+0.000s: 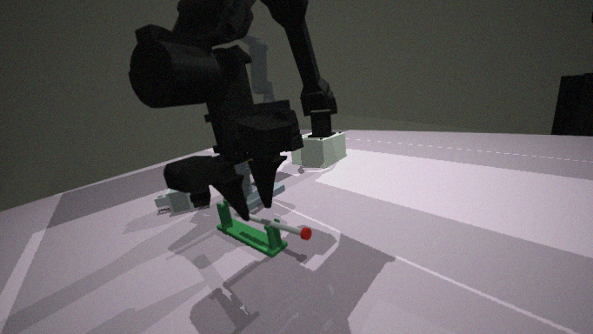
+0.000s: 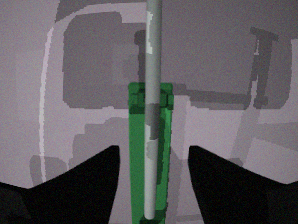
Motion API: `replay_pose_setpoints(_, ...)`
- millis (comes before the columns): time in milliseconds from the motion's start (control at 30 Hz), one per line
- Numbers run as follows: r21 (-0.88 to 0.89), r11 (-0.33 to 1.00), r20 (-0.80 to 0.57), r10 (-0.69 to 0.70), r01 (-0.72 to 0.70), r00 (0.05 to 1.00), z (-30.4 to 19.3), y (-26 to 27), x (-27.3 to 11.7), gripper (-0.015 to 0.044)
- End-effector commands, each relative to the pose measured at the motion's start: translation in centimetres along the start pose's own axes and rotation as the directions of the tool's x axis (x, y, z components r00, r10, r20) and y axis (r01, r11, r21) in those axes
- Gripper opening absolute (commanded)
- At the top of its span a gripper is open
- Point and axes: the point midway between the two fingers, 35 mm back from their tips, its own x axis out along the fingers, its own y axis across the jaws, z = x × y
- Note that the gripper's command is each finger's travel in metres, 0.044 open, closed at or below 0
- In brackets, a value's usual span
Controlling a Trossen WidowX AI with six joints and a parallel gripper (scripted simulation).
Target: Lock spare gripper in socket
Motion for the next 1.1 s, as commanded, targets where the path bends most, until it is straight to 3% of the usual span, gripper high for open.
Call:
replay_pose_setpoints(0, 0.002, 1.0, -0.004, 0.002, -0.002, 1.0, -0.1, 0.1, 0.9, 0.018)
replay_pose_setpoints(700, 0.002, 1.0, -0.004, 0.002, -0.002, 1.0, -0.3, 0.1, 3.4, 0.018)
replay_pose_setpoints(933, 0.002, 1.0, -0.004, 0.002, -0.002, 1.0, -0.3, 0.1, 3.4, 0.0)
replay_pose_setpoints(1067, 0.002, 1.0, -0.004, 0.002, -0.002, 1.0, -0.3, 0.1, 3.4, 0.0)
